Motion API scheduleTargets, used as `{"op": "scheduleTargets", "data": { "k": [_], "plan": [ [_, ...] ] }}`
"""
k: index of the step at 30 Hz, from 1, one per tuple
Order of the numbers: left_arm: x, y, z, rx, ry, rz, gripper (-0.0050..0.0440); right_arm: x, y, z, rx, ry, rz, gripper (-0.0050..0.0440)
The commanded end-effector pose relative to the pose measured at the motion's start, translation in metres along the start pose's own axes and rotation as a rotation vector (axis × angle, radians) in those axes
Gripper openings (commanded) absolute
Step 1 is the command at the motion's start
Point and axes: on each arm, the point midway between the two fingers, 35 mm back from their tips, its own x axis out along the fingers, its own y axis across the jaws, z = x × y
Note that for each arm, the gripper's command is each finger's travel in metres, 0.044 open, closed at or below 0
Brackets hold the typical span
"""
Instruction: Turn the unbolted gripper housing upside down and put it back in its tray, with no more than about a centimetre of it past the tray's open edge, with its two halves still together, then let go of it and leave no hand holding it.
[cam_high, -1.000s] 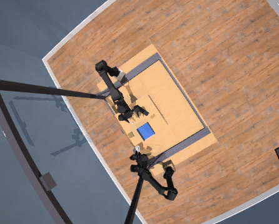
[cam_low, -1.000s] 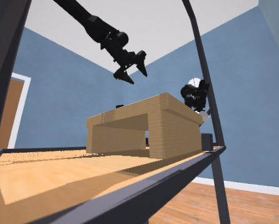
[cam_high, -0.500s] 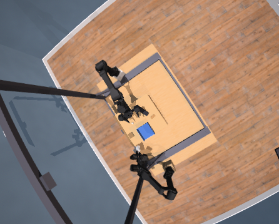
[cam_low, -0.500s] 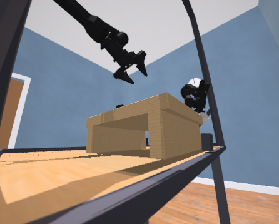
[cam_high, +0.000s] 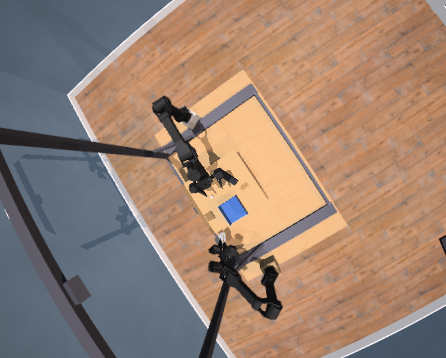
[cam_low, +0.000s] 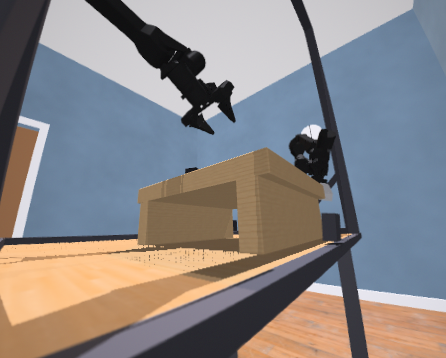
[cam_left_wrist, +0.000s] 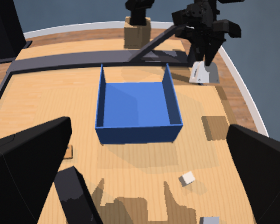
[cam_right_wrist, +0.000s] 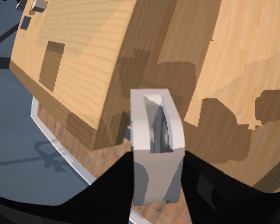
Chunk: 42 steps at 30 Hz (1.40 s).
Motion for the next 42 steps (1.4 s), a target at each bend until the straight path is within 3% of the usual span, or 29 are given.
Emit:
{"op": "scheduleTargets", "data": {
  "k": [1,42],
  "plan": [
    [-0.008,0.000,0.012,-0.003,-0.034,0.003,0.0440,-0.002,0.005,0.002,0.013,0.000,0.004,0.0118],
    [-0.008,0.000,0.012,-0.003,-0.034,0.003,0.0440,0.004,-0.009,0.032,0.037,-0.073,-0.148,0.0118]
  ]
}}
